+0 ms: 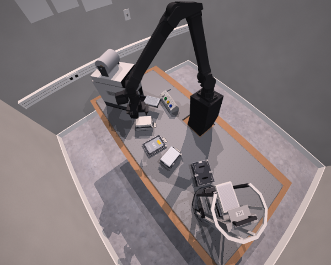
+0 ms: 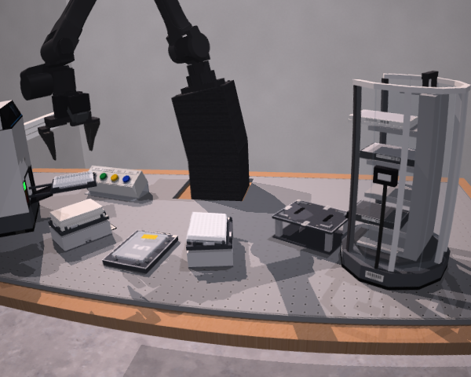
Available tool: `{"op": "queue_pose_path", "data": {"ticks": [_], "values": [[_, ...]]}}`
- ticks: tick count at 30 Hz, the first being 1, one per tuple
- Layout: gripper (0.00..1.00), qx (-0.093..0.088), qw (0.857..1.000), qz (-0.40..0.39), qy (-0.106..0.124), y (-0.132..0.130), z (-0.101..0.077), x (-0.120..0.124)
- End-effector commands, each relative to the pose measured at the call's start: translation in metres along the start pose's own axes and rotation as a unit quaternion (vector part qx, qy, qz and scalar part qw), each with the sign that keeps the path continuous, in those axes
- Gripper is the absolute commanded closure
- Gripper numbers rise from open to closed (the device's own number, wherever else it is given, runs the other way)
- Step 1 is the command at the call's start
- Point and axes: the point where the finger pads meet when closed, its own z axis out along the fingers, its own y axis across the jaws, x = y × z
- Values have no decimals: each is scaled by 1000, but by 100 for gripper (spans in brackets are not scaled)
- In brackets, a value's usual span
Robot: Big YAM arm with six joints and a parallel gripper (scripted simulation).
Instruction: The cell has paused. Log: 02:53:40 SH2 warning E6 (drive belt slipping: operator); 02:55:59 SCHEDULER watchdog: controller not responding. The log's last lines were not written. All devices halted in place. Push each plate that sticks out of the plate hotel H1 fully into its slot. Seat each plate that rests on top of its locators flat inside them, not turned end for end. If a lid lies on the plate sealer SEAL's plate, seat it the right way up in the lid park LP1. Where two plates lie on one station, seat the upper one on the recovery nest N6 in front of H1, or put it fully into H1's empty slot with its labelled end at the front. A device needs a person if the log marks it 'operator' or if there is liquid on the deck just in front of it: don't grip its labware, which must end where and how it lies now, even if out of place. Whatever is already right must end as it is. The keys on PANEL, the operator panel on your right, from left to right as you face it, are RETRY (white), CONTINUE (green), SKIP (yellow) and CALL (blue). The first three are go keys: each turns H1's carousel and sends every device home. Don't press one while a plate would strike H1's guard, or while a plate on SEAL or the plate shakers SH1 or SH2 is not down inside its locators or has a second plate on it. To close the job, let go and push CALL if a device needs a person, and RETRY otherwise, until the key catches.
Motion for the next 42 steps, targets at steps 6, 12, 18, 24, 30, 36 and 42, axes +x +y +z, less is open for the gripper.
{"op": "queue_pose_path", "data": {"ticks": [6,12,18,24,30,36,42], "values": [[0,12,1000,-15,-2,-12,-7,-1],[0,1,1000,-16,0,-5,14,4],[0,1,1000,-16,0,-4,30,4],[0,1,1000,-15,0,-4,41,4],[0,1,1000,-15,0,-5,57,4],[0,6,1000,-15,-1,-10,68,3],[0,13,1000,-13,-2,-18,79,3]]}}
